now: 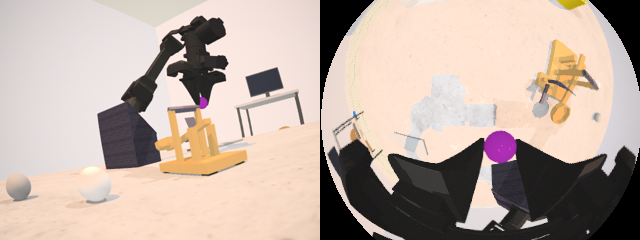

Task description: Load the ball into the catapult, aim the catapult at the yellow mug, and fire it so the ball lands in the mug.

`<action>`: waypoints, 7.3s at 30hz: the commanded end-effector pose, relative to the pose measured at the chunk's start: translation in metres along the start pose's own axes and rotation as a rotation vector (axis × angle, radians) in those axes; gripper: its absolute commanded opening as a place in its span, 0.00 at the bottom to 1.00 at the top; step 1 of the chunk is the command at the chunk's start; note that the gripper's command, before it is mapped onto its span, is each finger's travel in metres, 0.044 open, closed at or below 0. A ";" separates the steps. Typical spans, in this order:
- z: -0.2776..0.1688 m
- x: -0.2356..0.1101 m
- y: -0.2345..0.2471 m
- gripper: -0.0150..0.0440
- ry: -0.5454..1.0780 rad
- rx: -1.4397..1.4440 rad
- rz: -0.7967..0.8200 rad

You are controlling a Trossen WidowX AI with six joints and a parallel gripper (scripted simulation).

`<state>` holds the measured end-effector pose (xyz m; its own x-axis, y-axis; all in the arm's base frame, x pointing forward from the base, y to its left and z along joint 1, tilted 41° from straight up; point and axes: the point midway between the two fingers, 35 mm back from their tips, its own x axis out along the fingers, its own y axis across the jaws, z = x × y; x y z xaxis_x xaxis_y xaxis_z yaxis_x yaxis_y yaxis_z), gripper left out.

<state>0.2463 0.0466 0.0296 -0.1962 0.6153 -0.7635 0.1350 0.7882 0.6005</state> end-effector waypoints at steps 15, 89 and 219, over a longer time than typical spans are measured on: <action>0.020 0.012 -0.070 0.25 0.106 0.114 0.022; 0.053 -0.037 -0.177 1.00 0.072 0.250 0.030; 0.073 -0.002 -0.091 0.25 0.309 -1.023 -0.562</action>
<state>0.3282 -0.0342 -0.0416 -0.1753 0.0855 -0.9808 -0.7966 0.5730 0.1923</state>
